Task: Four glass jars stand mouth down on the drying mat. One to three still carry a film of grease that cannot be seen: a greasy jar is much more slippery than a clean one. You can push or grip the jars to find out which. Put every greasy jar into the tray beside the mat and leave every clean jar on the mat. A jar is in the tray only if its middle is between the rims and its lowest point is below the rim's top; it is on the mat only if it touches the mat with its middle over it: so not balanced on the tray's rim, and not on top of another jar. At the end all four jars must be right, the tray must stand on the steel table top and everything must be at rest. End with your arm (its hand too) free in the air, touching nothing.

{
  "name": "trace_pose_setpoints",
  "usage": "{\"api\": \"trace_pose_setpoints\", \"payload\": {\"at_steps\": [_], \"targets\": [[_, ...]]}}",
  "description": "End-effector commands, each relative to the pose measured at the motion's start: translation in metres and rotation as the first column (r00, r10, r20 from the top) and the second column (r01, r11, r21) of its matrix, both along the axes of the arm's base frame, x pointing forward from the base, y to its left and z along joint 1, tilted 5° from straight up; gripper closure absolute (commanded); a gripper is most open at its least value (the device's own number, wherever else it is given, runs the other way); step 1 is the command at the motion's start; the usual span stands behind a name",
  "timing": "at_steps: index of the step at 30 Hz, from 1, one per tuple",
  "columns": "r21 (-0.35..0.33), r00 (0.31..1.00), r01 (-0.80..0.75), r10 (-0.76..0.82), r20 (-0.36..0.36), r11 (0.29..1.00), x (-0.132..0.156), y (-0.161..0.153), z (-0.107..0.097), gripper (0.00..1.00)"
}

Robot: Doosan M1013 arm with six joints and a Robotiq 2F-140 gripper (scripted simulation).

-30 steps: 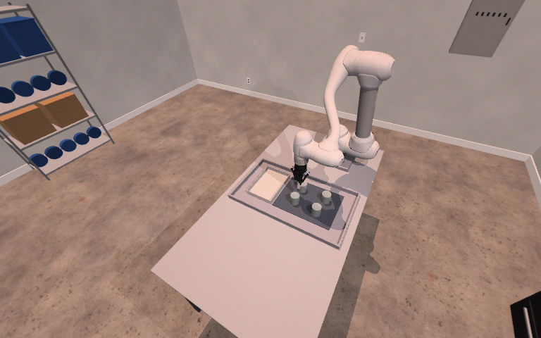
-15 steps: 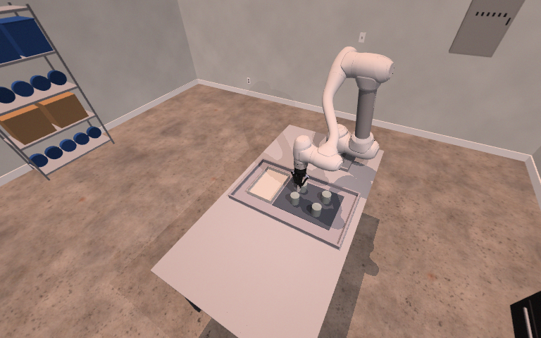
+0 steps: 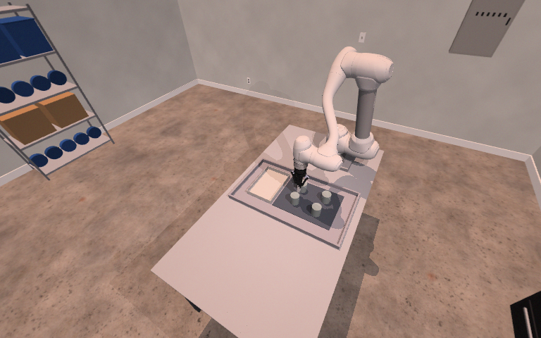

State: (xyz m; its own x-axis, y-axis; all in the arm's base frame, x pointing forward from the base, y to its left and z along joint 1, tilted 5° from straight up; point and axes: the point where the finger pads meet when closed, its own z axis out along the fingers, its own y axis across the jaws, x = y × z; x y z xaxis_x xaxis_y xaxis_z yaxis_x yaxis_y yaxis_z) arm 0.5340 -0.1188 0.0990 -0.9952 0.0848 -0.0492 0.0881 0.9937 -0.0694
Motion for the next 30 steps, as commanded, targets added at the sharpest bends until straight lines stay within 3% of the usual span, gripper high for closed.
{"api": "trace_pose_setpoints", "payload": {"at_steps": [1,30], "targets": [[-0.002,1.0,-0.002,0.002,0.001,1.0,-0.0007,-0.0012,-0.0029,1.0],[-0.002,1.0,-0.002,0.002,0.001,1.0,0.0026,-0.0015,-0.0027,1.0]]}}
